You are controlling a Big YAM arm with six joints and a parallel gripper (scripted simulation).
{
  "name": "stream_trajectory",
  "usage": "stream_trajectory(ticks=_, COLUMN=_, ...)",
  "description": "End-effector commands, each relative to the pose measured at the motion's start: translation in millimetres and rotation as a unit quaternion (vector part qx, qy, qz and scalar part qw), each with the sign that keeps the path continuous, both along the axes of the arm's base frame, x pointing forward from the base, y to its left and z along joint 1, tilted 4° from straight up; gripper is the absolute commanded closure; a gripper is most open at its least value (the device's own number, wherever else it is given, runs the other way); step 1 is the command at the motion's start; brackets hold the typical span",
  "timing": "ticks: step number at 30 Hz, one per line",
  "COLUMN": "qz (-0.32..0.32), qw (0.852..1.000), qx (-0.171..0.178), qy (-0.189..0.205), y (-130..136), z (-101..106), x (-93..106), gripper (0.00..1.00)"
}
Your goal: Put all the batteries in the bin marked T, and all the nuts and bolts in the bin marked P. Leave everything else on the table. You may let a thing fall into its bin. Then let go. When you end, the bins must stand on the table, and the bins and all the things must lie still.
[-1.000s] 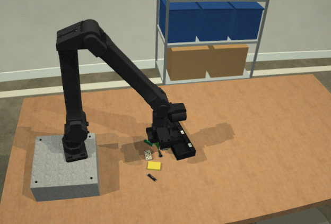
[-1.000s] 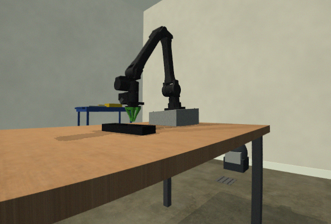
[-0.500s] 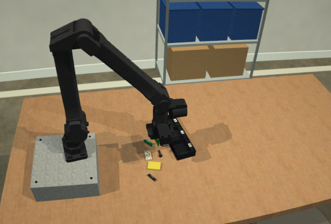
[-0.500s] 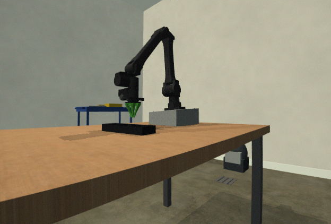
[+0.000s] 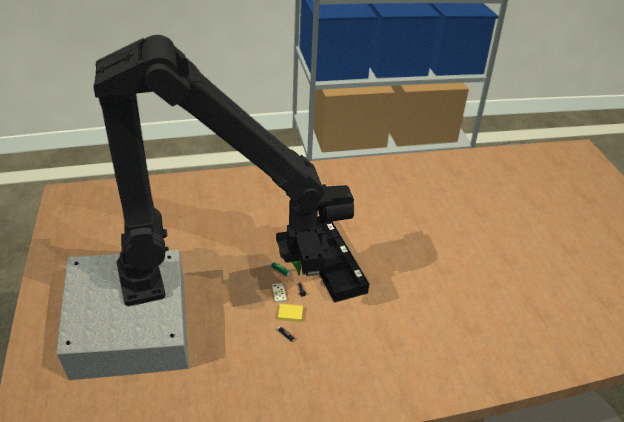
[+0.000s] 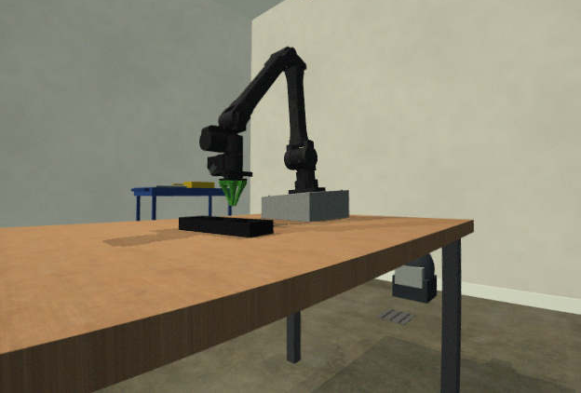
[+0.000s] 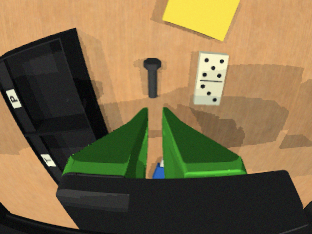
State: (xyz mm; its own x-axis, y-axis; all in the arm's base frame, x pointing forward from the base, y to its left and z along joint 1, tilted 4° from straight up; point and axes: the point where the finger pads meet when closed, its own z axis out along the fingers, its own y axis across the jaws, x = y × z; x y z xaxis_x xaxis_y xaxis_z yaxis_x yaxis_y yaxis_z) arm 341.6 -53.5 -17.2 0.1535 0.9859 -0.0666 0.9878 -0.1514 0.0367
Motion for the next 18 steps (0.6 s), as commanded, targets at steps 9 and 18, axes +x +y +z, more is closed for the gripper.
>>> stream_trajectory(ticks=9, qz=-0.003, qw=1.0, qx=-0.004, qy=-0.013, y=-0.7, z=10.5, x=23.2, gripper=0.91)
stream_trajectory(ticks=18, qz=-0.003, qw=1.0, qx=-0.004, qy=-0.013, y=-0.5, z=10.8, x=24.0, gripper=0.91)
